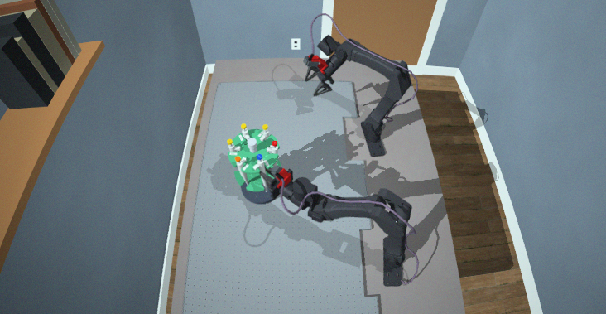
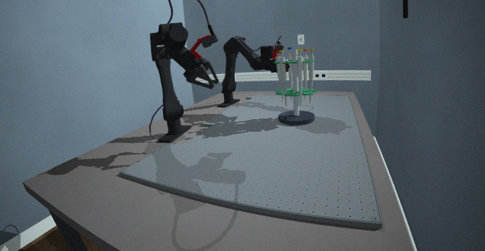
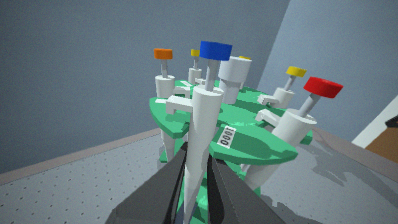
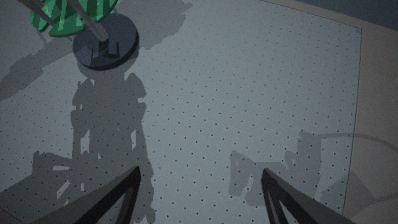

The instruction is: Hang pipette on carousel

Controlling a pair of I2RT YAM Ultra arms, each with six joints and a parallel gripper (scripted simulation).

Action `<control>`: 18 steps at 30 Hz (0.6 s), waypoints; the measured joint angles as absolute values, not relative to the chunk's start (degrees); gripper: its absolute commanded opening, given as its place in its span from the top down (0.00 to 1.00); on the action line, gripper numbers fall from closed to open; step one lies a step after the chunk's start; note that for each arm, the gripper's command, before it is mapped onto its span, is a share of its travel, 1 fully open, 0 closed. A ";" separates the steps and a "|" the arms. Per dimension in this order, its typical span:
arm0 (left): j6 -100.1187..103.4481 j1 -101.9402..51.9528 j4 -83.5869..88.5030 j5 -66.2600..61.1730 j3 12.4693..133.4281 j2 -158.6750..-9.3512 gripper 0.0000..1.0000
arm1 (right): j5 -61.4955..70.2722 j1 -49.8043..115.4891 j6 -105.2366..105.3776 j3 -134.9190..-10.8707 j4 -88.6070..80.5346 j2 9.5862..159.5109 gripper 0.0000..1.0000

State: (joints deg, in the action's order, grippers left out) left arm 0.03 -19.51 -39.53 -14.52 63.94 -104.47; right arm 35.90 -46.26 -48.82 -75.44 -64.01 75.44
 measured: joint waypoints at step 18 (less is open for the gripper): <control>0.03 -18.17 -38.09 -20.03 64.97 -104.57 0.88 | 35.90 -46.26 -48.82 -75.44 -64.01 75.44 0.00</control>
